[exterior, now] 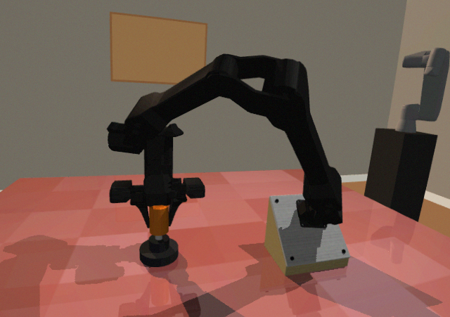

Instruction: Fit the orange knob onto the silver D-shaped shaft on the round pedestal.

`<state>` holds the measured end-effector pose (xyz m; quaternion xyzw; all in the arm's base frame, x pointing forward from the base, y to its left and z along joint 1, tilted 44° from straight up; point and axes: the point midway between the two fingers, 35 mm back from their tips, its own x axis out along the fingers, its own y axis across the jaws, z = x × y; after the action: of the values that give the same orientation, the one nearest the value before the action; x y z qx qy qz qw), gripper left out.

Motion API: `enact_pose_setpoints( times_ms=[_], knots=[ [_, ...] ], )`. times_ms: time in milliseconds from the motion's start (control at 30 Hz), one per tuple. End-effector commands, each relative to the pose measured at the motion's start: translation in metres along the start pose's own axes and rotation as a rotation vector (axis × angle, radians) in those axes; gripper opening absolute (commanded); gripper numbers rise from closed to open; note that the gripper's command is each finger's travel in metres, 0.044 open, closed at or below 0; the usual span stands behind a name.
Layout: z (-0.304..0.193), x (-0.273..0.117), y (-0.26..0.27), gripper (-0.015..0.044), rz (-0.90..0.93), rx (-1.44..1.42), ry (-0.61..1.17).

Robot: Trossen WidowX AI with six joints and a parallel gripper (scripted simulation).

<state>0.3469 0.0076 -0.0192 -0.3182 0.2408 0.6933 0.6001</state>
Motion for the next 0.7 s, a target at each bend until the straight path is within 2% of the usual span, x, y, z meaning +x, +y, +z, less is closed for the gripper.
enact_pose_setpoints(
  times_ms=[0,233,433,667],
  knots=[
    [-0.001,0.0008,-0.0009,0.0,-0.001,-0.002,0.0],
    [-0.0009,-0.0039,-0.0015,0.0,-0.001,-0.01,0.0],
    [-0.0002,-0.0036,-0.0026,0.0,-0.001,-0.201,0.0],
    [-0.0005,-0.0018,-0.0016,0.0,-0.001,-0.211,0.0]
  ],
)
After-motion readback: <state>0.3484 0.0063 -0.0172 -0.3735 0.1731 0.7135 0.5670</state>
